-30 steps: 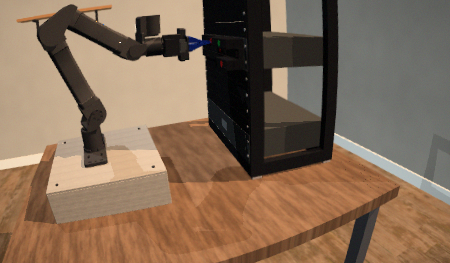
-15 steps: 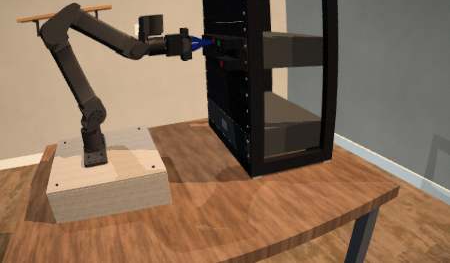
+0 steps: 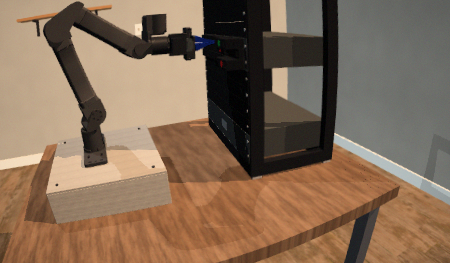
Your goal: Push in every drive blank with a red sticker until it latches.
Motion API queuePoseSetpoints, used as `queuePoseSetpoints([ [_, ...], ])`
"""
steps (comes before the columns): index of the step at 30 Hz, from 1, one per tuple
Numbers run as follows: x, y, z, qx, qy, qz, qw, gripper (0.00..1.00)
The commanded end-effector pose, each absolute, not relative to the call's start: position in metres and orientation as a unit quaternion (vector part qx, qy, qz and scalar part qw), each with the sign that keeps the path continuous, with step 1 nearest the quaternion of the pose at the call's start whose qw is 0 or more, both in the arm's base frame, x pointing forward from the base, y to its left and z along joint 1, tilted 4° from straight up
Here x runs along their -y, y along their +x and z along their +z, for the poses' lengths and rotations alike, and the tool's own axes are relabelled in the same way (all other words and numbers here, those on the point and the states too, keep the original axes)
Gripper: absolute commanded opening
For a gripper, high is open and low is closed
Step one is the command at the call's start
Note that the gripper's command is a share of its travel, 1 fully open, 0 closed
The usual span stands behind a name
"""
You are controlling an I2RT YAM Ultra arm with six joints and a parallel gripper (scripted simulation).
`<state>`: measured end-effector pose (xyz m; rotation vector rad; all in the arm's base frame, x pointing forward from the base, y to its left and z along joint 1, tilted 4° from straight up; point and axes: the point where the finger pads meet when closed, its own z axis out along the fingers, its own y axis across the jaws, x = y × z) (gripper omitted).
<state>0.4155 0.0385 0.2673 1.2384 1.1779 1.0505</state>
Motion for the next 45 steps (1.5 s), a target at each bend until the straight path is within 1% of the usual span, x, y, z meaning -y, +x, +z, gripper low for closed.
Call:
queuePoseSetpoints([
  [1,-0.0346,0.4238,0.2831,-0.483,0.515,0.448,0.548,0.00],
  [45,-0.0304,0.4296,0.2871,-0.481,0.516,0.446,0.550,0.00],
])
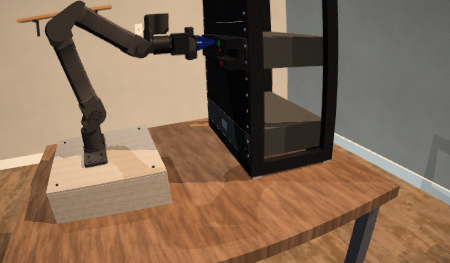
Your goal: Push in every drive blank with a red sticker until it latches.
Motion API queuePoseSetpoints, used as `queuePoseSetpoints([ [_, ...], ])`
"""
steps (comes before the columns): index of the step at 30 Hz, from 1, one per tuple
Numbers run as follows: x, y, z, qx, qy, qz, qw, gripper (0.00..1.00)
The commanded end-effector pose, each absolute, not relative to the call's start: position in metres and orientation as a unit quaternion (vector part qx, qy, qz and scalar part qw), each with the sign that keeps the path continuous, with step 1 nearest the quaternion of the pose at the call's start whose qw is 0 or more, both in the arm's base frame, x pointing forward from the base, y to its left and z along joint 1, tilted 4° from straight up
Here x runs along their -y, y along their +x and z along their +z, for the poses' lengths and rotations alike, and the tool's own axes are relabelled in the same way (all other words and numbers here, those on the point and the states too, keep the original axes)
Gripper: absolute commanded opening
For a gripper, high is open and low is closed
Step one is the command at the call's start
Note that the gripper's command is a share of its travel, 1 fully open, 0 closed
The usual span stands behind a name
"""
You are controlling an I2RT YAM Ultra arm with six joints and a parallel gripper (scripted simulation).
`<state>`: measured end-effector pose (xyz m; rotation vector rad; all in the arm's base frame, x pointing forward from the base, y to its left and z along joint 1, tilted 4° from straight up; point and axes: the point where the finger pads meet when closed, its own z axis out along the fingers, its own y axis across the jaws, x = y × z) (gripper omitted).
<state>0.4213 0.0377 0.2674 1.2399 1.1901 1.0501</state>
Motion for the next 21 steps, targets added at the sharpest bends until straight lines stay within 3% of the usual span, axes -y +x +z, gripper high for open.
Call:
queuePoseSetpoints([
  [1,-0.0304,0.4296,0.2871,-0.481,0.516,0.446,0.550,0.00],
  [21,-0.0309,0.4308,0.2854,-0.486,0.517,0.445,0.547,0.00],
])
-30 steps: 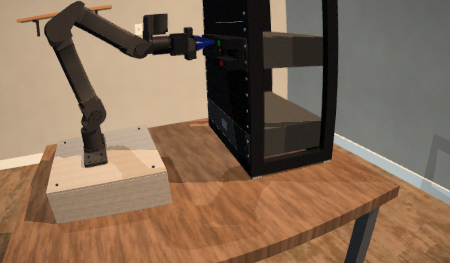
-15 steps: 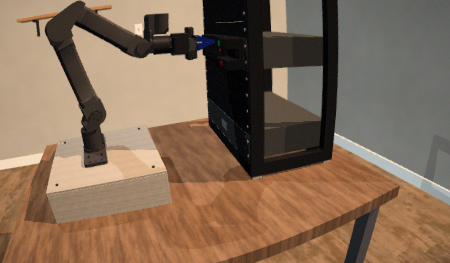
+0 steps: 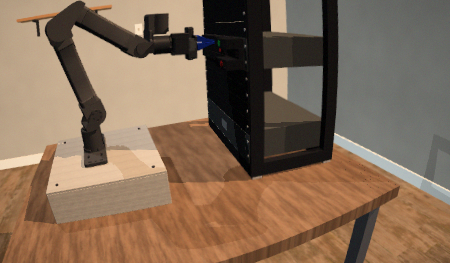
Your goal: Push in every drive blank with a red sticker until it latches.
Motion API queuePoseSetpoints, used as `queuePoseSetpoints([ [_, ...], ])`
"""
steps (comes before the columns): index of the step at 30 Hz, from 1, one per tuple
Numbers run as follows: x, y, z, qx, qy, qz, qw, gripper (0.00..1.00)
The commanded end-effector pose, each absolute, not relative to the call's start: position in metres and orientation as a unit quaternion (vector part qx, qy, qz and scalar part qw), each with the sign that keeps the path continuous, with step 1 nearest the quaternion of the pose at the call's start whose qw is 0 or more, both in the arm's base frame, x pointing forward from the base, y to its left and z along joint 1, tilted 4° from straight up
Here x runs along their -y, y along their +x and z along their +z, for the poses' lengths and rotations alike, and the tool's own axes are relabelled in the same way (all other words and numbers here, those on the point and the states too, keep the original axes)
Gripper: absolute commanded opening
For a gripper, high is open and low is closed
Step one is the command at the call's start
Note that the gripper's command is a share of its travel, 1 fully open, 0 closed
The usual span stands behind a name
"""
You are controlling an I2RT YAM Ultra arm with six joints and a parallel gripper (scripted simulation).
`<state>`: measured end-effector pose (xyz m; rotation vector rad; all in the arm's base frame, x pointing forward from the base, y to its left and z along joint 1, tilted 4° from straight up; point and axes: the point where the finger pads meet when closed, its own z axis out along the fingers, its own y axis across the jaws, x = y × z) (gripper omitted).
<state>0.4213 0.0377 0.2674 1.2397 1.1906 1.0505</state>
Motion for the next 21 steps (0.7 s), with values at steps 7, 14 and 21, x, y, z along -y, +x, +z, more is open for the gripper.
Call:
queuePoseSetpoints([
  [7,-0.0286,0.4324,0.2901,-0.479,0.516,0.447,0.551,0.00],
  [14,-0.0286,0.4324,0.2901,-0.479,0.516,0.447,0.551,0.00],
  [21,-0.0286,0.4324,0.2901,-0.479,0.516,0.447,0.551,0.00],
])
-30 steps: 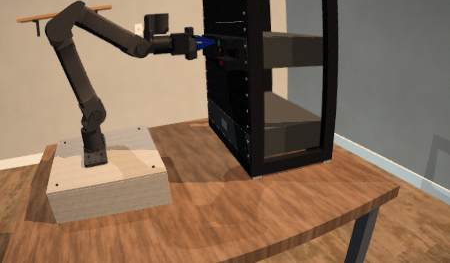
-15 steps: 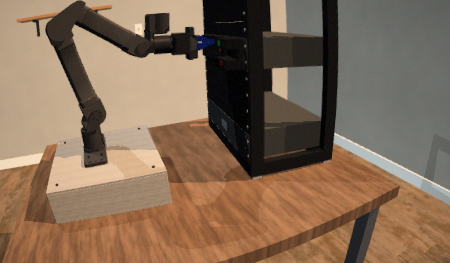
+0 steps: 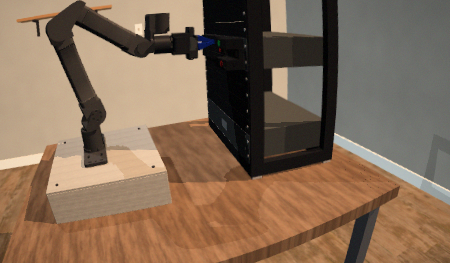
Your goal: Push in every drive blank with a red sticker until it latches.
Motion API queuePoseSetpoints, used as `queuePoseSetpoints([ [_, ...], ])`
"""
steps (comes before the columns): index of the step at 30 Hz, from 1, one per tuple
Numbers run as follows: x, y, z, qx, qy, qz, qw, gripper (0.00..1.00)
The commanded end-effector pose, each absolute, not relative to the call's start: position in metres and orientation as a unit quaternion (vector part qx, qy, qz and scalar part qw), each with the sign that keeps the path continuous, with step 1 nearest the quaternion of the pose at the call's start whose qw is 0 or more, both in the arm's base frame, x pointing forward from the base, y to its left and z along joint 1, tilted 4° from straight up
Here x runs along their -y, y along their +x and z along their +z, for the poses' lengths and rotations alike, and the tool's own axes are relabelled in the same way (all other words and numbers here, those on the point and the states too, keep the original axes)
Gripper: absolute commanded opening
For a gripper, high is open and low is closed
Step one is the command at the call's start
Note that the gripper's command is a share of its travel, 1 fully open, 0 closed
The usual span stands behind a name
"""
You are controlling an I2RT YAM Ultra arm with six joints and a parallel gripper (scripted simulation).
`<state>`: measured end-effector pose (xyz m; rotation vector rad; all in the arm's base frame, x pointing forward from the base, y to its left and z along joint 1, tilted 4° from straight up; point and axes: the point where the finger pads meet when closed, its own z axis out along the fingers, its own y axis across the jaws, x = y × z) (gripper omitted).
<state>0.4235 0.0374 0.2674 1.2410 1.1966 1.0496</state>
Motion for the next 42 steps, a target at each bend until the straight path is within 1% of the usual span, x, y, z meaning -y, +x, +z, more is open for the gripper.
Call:
queuePoseSetpoints([
  [1,-0.0286,0.4324,0.2901,-0.479,0.516,0.447,0.551,0.00],
  [42,-0.0258,0.4379,0.2939,-0.479,0.516,0.447,0.552,0.00],
])
